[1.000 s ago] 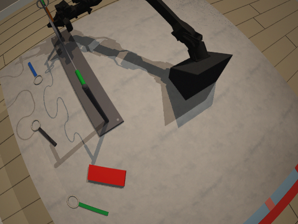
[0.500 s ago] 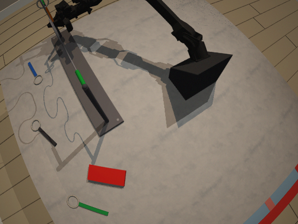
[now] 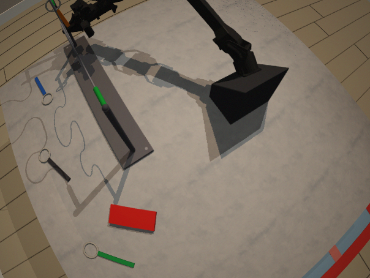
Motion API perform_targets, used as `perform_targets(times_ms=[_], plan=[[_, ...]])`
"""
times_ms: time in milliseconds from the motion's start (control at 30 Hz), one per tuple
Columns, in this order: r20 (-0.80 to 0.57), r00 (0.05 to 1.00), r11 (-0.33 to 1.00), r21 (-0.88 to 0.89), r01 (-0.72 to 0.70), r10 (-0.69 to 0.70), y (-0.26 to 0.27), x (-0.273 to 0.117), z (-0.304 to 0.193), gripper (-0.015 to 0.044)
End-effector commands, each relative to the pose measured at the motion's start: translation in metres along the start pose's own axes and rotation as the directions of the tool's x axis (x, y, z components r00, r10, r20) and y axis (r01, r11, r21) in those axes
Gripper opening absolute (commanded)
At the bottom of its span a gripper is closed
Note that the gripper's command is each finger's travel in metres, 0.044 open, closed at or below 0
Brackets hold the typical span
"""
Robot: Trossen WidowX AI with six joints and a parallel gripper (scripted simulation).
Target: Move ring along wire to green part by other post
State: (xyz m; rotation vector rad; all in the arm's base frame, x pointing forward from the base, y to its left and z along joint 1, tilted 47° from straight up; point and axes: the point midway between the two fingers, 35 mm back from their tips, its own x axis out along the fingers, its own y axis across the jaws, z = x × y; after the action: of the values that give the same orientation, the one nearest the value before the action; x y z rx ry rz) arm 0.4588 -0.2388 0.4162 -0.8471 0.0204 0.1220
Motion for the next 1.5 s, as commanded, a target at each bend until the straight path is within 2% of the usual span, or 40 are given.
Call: perform_targets(times_ms=[0,467,833,1467], plan=[[-0.078,0.997,1.0,-0.003,0.0,0.0,0.005,-0.011,0.001,-0.015],[-0.302,0.953,1.0,0.007,-0.003,0.005,0.019,-0.039,0.006,-0.015],[-0.394,0.919,0.999,0.052,-0.009,0.029,0.035,-0.05,0.01,-0.015],[-0.374,0.914,0.949,0.312,-0.038,0.16,0.082,-0.052,0.017,-0.015]])
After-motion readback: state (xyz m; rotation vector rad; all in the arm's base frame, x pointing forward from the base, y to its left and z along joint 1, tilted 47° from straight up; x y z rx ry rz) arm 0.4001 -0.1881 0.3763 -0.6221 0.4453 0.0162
